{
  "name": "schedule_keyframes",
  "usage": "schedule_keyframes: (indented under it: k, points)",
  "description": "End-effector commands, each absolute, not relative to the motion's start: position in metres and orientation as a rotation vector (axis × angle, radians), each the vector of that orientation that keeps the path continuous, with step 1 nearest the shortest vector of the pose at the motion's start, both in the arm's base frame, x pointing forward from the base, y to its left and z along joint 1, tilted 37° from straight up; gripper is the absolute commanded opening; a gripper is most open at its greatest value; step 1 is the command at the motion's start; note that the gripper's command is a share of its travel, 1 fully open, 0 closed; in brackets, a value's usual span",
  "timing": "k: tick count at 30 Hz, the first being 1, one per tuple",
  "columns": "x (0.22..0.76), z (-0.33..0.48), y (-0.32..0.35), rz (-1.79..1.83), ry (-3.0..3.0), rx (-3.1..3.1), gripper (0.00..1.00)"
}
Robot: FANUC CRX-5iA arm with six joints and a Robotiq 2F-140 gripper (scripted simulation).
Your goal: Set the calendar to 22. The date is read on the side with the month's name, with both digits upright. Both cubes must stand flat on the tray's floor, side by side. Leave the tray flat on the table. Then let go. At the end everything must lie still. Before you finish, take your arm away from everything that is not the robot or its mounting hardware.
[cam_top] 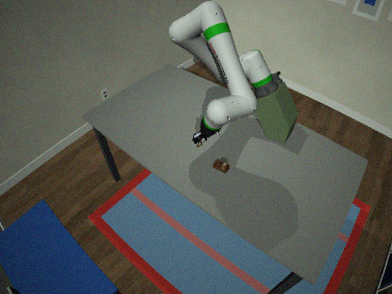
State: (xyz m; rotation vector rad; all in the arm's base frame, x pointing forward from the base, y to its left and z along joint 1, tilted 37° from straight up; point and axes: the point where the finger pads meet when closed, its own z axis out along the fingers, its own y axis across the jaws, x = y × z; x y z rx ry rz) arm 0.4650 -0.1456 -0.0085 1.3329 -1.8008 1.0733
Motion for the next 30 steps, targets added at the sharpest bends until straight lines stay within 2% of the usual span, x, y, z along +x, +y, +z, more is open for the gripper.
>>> schedule_keyframes:
  k: [1, 30]
  points:
    - [0.4646, -0.0078, -0.1468, 1.02, -1.871, 1.407, 0.17]
    - [0.4601, 0.0002, -0.1534, 0.773, -2.145, 1.713, 0.17]
